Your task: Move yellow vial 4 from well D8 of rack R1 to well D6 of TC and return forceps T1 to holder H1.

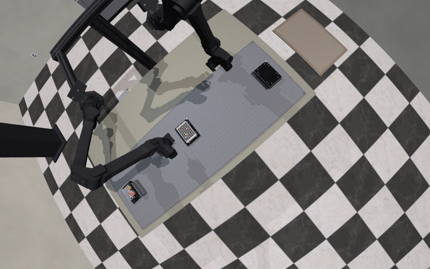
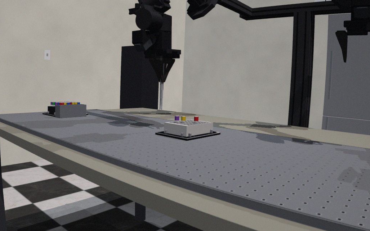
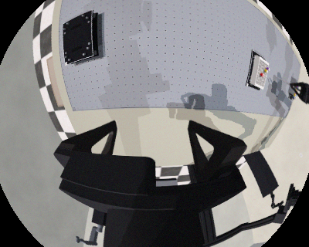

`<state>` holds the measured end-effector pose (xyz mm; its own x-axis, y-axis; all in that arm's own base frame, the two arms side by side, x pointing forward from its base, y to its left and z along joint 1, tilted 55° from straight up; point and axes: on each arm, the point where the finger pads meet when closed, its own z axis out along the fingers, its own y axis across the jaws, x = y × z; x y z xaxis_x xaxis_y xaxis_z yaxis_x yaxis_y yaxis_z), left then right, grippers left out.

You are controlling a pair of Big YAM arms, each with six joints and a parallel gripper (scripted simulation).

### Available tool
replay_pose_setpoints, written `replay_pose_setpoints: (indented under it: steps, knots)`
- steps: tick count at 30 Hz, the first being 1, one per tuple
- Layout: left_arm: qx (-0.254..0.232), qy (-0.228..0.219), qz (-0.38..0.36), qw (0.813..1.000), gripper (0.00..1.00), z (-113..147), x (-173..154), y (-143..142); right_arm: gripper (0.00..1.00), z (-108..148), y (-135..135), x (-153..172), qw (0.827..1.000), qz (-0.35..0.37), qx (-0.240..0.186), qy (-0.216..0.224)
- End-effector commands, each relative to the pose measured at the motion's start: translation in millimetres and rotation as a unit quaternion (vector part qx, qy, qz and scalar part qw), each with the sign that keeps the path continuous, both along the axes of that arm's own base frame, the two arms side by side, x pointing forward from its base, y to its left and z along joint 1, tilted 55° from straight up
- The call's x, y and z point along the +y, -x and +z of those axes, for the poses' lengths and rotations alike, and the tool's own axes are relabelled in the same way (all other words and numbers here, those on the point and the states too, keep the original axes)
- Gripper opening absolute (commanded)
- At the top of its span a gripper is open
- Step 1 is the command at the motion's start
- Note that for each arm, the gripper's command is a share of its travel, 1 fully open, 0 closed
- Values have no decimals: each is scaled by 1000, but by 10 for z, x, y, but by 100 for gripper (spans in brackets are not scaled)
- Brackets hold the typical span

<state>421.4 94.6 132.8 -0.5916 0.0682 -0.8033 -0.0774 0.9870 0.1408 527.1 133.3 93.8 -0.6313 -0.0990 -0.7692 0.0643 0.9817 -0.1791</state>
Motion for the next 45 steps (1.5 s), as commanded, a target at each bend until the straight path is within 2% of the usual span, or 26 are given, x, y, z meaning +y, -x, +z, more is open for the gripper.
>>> replay_pose_setpoints:
  steps: [1, 45]
  knots:
    - [-24, -11, -1, 1000, 100, 170, 34, -29, 7, 182, -17, -99, 1000, 2, -18, 0]
    - [-24, -11, -1, 1000, 100, 170, 34, -29, 7, 319, 23, -712, 1000, 5, -14, 2]
